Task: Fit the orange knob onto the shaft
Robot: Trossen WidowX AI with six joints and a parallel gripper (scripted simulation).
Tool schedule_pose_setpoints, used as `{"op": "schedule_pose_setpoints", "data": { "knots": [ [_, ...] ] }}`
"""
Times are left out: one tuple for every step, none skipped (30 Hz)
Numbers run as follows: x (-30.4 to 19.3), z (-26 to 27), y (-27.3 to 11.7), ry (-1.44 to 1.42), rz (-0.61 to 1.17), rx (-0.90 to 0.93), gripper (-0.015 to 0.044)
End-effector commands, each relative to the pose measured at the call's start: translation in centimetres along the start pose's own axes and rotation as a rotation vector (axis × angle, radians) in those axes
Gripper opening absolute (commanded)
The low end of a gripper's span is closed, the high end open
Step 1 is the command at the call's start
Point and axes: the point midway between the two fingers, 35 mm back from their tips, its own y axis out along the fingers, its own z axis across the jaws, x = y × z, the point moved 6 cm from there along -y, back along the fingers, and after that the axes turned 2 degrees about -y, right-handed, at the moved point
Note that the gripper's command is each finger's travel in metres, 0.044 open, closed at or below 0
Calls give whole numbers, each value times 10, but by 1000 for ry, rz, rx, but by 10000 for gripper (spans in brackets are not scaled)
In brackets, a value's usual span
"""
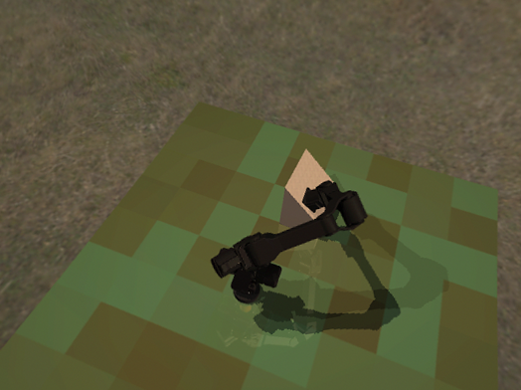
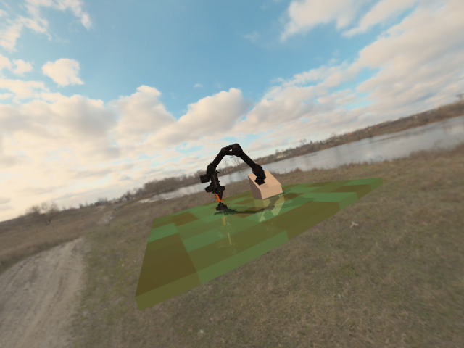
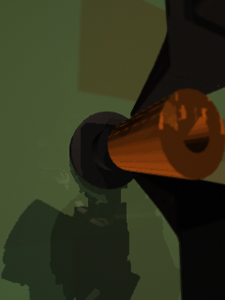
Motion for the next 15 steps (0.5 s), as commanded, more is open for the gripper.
{"op": "schedule_pose_setpoints", "data": {
  "knots": [
    [2,-1,-3,-3,-9,2,0],
    [2,-1,-3,-3,-9,2,0],
    [3,-1,-3,-3,-10,2,0],
    [3,-1,-3,-3,-10,2,0],
    [3,-1,-3,-3,-10,2,0],
    [3,-1,-3,-3,-10,2,0],
    [4,-1,-4,-3,-10,2,0],
    [4,-1,-2,-3,-10,2,0],
    [4,-1,0,-3,-10,3,0],
    [3,-1,1,-3,-10,3,0],
    [3,-1,1,-3,-10,3,0],
    [3,-1,1,-3,-10,3,0],
    [3,-1,2,-3,-10,3,0],
    [3,-1,1,-3,-10,3,0],
    [3,-1,1,-3,-10,3,0]
  ]
}}
